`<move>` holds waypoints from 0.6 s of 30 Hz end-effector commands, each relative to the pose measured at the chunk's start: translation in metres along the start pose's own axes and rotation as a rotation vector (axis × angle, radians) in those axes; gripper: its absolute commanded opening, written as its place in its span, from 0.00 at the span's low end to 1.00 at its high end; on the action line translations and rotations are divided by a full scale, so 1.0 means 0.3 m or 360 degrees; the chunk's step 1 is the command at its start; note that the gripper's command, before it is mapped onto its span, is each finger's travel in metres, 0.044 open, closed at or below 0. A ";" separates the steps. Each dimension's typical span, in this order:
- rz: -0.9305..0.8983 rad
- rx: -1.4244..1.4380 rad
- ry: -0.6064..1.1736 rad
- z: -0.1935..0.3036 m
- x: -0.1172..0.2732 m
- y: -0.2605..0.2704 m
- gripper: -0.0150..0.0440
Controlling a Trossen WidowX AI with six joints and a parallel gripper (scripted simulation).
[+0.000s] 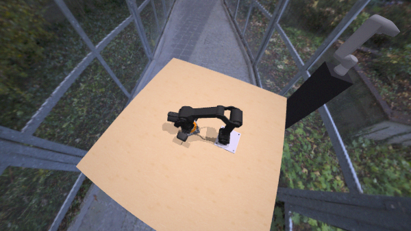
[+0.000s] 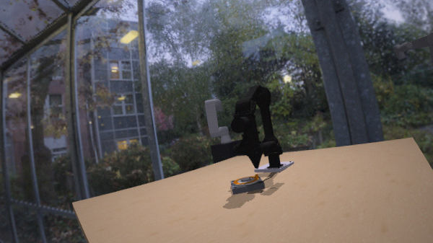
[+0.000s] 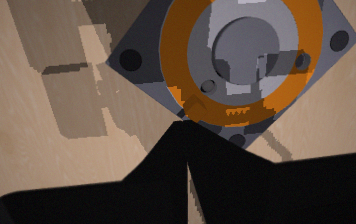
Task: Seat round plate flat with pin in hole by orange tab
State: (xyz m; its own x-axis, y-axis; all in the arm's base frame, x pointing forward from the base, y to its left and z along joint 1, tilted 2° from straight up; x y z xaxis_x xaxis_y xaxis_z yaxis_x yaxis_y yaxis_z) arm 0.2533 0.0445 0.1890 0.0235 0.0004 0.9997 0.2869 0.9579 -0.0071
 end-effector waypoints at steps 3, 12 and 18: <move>-0.0002 0.0000 -0.0005 0.000 0.012 -0.001 0.25; -0.0002 0.0000 -0.0005 0.000 0.012 -0.001 0.25; -0.0002 0.0000 -0.0005 0.000 0.012 -0.001 0.25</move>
State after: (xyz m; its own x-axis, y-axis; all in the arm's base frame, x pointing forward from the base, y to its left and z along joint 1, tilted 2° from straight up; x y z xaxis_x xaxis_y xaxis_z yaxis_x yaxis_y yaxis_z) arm 0.2531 0.0443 0.1930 0.0200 -0.0004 0.9998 0.2867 0.9580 -0.0054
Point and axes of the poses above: the point midway between the two fingers, 35 mm back from their tips, its own x axis back along the fingers, its own y axis across the jaws, z = x × y, the point moved 10 cm from there along x, back along the fingers, and after that the axes turned 12 degrees about -x, right-handed, at the moved point
